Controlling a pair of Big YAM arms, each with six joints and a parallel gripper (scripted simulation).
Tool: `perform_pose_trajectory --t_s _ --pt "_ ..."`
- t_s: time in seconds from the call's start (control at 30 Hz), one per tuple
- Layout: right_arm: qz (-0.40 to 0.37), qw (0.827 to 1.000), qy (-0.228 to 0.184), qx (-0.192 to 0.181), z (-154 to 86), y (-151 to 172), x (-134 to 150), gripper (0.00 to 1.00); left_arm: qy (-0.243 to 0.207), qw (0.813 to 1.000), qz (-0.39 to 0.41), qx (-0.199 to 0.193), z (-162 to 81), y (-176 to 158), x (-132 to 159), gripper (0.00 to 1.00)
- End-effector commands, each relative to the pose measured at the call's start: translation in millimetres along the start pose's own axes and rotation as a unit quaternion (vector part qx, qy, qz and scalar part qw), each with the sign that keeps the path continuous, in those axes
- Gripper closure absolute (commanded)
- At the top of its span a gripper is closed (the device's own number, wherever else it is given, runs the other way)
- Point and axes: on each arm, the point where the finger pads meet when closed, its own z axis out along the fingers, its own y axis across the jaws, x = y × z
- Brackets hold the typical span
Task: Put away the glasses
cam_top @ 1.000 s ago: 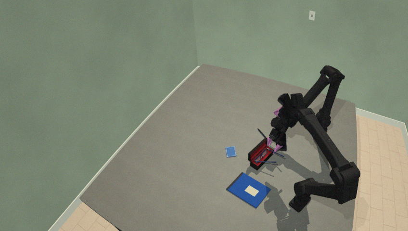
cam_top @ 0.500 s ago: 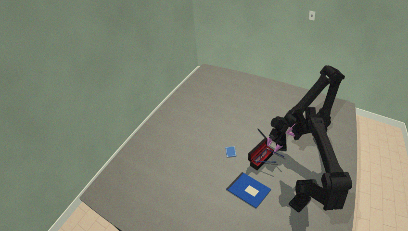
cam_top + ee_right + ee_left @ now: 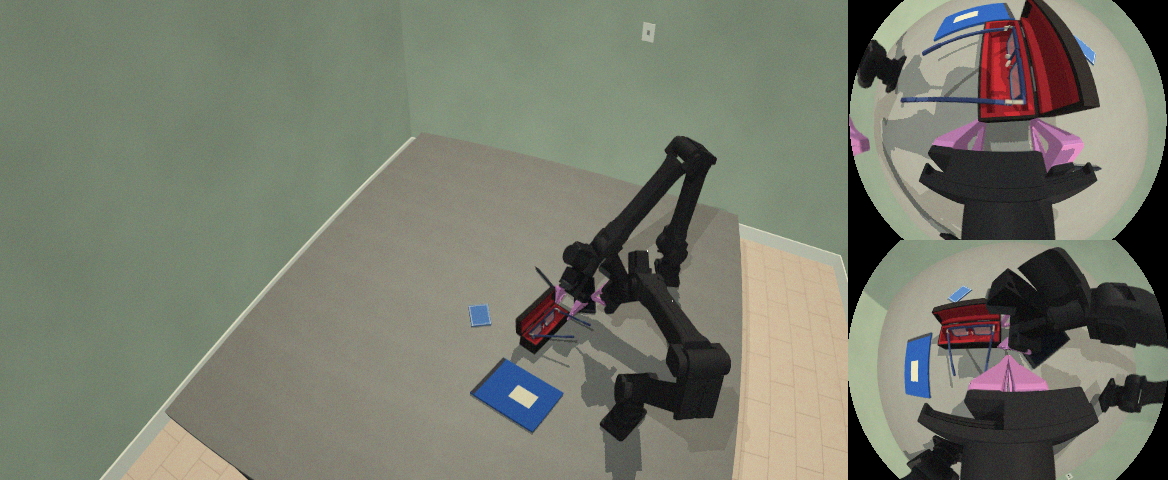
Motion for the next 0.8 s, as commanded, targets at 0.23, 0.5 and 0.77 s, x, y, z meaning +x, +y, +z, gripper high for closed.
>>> perform_pose_trajectory --t_s 0.23,0.5,0.77 --pt "0.006 1.0 -0.011 0.008 -7 -7 -9 0.43 0.004 1.0 0.006 -0.004 14 1 12 1.0" --pt "0.006 1.0 -0.011 0.008 -7 -7 -9 0.43 0.003 1.0 0.006 -0.004 21 1 18 1.0" --pt "0.006 1.0 -0.011 0.008 -7 -7 -9 0.43 0.001 1.0 0.004 -0.002 28 -1 24 1.0"
